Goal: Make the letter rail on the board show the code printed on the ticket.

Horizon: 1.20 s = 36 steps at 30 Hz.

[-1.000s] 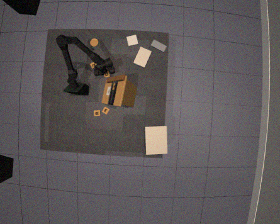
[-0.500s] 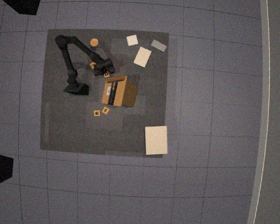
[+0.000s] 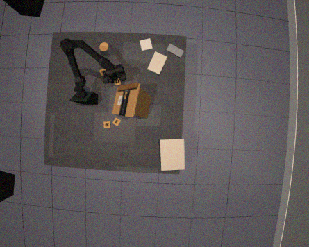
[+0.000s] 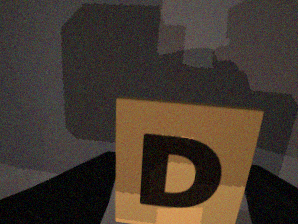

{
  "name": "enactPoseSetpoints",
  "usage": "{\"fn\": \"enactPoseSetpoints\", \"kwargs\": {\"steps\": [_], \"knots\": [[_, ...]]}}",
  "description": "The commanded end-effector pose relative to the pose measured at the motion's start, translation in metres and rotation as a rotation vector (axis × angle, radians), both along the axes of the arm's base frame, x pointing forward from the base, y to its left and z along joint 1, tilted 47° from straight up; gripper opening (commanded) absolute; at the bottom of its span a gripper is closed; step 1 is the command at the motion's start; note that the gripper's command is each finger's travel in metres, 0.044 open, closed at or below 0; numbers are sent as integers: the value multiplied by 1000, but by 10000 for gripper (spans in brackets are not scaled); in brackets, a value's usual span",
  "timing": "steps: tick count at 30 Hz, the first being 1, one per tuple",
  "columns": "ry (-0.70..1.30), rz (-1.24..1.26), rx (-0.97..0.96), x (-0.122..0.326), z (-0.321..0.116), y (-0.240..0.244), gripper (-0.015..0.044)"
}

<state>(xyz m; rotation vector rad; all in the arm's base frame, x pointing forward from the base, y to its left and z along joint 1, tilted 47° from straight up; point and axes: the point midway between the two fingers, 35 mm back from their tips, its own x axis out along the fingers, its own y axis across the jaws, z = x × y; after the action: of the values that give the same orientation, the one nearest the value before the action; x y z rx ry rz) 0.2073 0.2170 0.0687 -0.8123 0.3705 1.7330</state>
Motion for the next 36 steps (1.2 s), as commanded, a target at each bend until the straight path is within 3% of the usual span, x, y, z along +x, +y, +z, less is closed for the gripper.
{"fn": "enactPoseSetpoints", "kwargs": {"steps": [1, 13, 36], "knots": [[0, 3, 5, 0, 2, -2, 0], [-56, -5, 27, 6, 22, -10, 0], [-258, -454, -32, 94, 79, -81, 0]]}}
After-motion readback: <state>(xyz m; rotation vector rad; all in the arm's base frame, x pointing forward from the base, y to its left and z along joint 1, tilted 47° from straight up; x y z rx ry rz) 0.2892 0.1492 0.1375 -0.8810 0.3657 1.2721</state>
